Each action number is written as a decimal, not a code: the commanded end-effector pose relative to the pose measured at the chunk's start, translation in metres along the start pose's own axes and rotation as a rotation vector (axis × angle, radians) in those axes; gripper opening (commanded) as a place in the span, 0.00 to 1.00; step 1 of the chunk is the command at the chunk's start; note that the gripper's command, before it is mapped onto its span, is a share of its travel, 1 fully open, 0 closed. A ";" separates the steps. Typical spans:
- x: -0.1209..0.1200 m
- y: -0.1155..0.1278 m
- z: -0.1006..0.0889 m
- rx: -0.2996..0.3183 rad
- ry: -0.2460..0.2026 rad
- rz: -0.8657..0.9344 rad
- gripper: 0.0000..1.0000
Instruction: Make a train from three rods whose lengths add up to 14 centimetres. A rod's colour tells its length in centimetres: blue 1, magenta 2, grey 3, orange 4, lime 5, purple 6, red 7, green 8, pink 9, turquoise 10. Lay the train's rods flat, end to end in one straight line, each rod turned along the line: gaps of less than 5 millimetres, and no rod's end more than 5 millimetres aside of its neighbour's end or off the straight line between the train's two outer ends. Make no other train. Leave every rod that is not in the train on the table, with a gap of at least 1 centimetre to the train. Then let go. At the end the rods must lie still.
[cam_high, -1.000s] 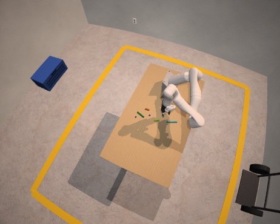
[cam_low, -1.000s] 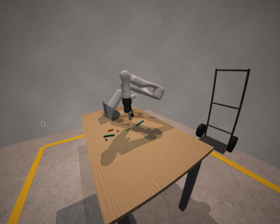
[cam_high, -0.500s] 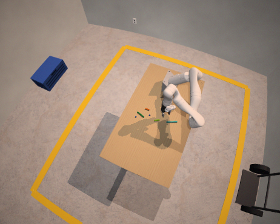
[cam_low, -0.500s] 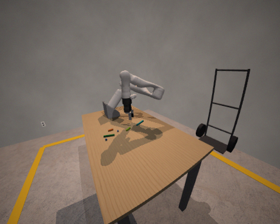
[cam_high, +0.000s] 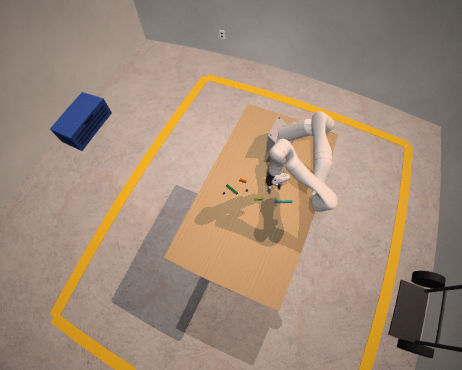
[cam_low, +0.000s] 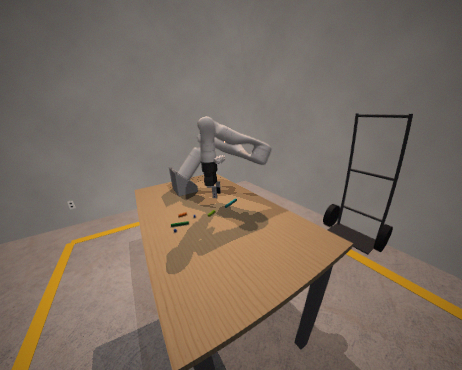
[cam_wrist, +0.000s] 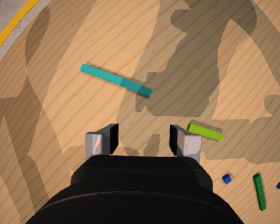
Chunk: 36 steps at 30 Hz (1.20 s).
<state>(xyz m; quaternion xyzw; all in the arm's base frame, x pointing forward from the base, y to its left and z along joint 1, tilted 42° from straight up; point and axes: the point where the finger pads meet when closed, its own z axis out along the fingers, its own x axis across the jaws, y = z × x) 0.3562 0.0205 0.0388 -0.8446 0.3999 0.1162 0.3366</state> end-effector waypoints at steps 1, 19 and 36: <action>0.000 0.000 -0.001 0.001 0.001 0.000 1.00; 0.000 0.000 -0.001 0.001 0.001 0.000 1.00; 0.001 0.000 0.000 0.000 -0.001 -0.020 1.00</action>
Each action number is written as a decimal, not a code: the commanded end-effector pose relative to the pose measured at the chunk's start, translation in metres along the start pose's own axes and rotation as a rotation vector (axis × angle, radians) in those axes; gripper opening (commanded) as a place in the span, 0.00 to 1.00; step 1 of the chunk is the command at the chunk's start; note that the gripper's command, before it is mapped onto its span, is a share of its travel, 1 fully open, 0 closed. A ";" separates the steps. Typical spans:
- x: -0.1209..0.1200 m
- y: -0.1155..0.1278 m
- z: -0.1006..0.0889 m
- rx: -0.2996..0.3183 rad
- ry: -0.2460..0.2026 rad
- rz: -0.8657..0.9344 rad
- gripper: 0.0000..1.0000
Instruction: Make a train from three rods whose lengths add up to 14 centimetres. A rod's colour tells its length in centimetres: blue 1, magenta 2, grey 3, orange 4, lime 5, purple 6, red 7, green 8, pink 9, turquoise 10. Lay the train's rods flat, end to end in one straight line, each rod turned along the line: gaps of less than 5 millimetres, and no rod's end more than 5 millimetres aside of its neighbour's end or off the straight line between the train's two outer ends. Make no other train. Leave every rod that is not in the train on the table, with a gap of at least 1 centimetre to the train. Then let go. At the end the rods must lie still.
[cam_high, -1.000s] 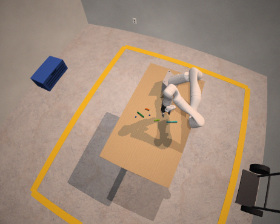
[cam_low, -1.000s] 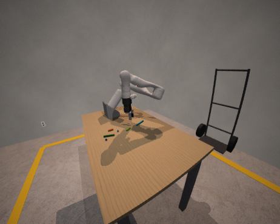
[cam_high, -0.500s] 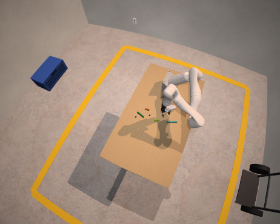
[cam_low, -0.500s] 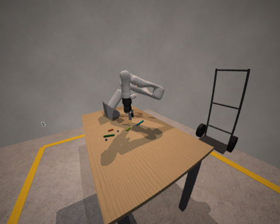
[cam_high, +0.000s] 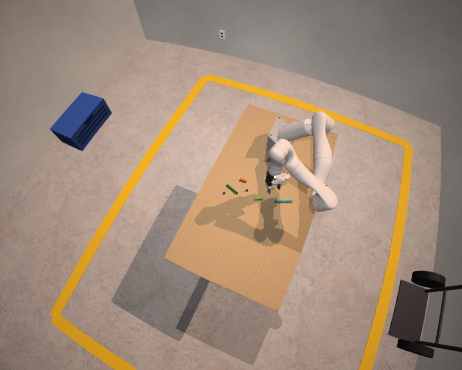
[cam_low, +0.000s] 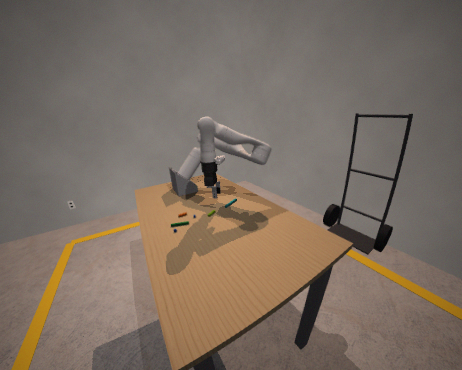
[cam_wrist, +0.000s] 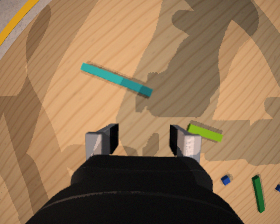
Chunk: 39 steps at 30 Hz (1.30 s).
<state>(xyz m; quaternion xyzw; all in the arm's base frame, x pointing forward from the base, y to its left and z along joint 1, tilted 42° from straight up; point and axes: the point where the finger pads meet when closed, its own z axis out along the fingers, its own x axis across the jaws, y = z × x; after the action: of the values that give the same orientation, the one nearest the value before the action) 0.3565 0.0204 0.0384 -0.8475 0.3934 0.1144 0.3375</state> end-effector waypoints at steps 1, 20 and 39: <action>0.001 0.000 -0.001 0.000 0.000 -0.011 1.00; 0.017 0.004 0.002 -0.005 -0.030 -0.305 1.00; 0.059 0.022 0.004 0.012 -0.077 -0.951 1.00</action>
<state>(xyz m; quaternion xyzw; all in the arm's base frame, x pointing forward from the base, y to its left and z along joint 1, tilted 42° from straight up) 0.3779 -0.0126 0.0021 -0.9280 -0.0305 -0.0167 0.3709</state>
